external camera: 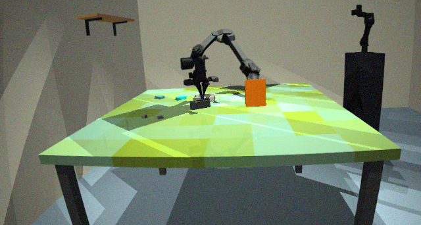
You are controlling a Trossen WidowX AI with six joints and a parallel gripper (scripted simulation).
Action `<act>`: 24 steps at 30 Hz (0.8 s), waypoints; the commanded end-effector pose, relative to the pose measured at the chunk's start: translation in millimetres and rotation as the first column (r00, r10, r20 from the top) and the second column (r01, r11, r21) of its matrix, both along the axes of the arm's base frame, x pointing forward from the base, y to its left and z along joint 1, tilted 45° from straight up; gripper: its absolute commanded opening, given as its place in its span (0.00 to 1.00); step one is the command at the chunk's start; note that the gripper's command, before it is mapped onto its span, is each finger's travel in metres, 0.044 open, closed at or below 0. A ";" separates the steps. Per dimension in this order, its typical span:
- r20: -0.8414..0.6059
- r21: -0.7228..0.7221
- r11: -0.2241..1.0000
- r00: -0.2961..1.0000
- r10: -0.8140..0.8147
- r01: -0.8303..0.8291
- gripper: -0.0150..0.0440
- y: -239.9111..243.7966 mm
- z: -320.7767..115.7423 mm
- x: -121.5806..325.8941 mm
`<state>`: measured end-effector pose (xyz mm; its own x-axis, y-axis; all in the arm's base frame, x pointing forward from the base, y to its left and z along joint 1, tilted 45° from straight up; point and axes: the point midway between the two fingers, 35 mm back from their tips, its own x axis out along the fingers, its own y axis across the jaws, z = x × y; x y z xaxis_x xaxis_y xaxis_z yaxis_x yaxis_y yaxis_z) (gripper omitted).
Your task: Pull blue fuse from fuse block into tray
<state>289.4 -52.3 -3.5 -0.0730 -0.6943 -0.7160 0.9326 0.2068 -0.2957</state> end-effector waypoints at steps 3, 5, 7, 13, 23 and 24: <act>0.002 0.002 1.000 1.000 -0.004 0.004 0.25 2.4 2.4 0.0; 0.002 0.002 1.000 1.000 -0.004 0.004 0.25 3.1 3.1 0.0; 0.002 0.002 1.000 1.000 -0.004 0.004 0.25 3.8 3.8 0.0; 0.001 0.002 1.000 1.000 -0.004 0.004 0.25 5.8 6.0 0.1; 0.001 0.003 1.000 1.000 -0.004 0.004 0.25 15.5 15.8 1.3; 0.001 0.003 1.000 1.000 -0.004 0.004 0.25 16.7 17.0 1.4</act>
<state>290.1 -39.6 9.4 -0.0747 -0.6946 -0.7155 0.9317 0.2073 -0.2984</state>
